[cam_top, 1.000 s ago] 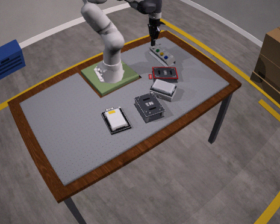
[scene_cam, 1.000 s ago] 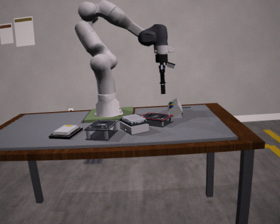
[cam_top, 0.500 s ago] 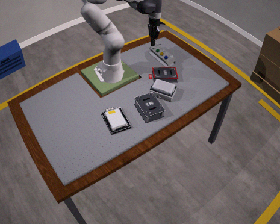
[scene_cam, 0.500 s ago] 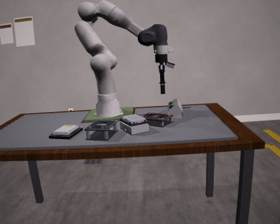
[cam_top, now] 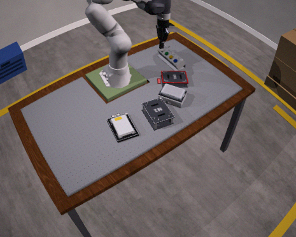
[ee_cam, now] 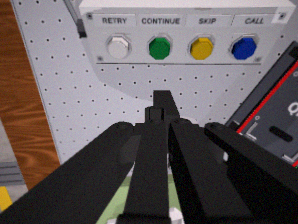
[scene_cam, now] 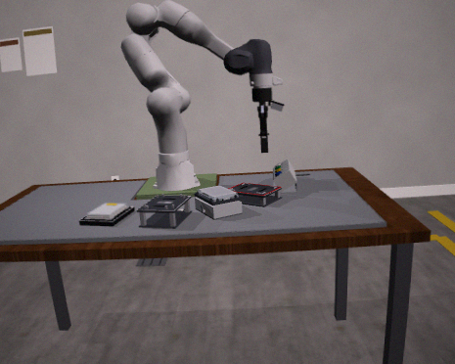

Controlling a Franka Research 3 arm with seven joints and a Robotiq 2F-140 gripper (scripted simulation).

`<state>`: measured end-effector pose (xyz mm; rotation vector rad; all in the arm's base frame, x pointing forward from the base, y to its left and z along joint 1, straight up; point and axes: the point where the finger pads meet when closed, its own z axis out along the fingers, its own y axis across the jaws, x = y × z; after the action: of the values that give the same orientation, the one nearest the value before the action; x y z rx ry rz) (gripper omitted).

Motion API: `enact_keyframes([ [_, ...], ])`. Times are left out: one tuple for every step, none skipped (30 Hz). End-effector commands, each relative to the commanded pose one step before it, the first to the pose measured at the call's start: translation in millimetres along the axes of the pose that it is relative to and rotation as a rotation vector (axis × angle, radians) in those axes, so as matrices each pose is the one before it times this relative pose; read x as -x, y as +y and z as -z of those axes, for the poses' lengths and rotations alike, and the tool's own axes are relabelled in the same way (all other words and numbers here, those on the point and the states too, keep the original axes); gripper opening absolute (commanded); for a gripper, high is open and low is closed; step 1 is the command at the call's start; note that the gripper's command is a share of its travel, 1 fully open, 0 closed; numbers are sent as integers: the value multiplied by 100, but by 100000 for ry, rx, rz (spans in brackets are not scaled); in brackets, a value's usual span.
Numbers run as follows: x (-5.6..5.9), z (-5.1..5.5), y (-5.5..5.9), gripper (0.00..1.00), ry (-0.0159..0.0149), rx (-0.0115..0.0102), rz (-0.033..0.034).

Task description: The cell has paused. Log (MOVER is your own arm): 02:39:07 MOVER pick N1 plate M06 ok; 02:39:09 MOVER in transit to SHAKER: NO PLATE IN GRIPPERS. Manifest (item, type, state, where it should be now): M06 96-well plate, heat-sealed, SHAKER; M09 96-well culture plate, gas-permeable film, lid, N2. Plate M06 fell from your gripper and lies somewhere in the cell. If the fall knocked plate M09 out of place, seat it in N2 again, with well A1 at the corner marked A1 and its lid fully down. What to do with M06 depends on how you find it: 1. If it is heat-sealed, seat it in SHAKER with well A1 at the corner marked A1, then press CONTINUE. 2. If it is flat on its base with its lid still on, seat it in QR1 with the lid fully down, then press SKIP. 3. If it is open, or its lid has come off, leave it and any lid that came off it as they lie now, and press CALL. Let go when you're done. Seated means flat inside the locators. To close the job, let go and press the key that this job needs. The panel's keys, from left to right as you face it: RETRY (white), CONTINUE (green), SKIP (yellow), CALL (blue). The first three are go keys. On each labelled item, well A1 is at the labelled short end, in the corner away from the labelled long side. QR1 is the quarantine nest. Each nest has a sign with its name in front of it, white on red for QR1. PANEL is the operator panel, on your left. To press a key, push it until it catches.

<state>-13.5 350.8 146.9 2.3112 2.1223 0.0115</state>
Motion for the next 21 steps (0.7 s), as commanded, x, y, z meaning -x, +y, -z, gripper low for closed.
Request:
enact_keyframes([
  [111, 40, -42, 10, -151, -145, 59],
  [0, 0, 0, 10, 0, 0, 0],
  [-2, -4, 0, 10, 0, 0, 0],
  [-4, -8, 0, 10, 0, 0, 0],
  [-7, -12, 0, 10, 0, 0, 0],
  [-10, -17, 0, 10, 0, 0, 0],
  [-14, -23, 0, 10, 0, 0, 0],
  [-18, -30, 0, 10, 0, 0, 0],
  [-22, -37, 0, 10, 0, 0, 0],
  [-26, -45, 0, 10, 0, 0, 0],
  [-30, -52, 0, 10, 0, 0, 0],
  [-35, -60, 0, 10, 0, 0, 0],
  [-39, -68, 0, 10, 0, -1, 0],
  [-44, -77, -1, 10, 0, -1, 0],
  [-49, -83, 1, 10, 0, 2, -1],
  [-53, -91, 0, 10, 0, 1, 0],
  [-57, -99, 0, 10, 0, 0, 0],
  [0, 0, 0, 10, 0, 0, 0],
  [0, 0, 0, 10, 0, 0, 0],
  [-61, -106, -1, 10, 0, -1, 0],
  [-65, -112, 0, 10, 0, 0, 0],
])
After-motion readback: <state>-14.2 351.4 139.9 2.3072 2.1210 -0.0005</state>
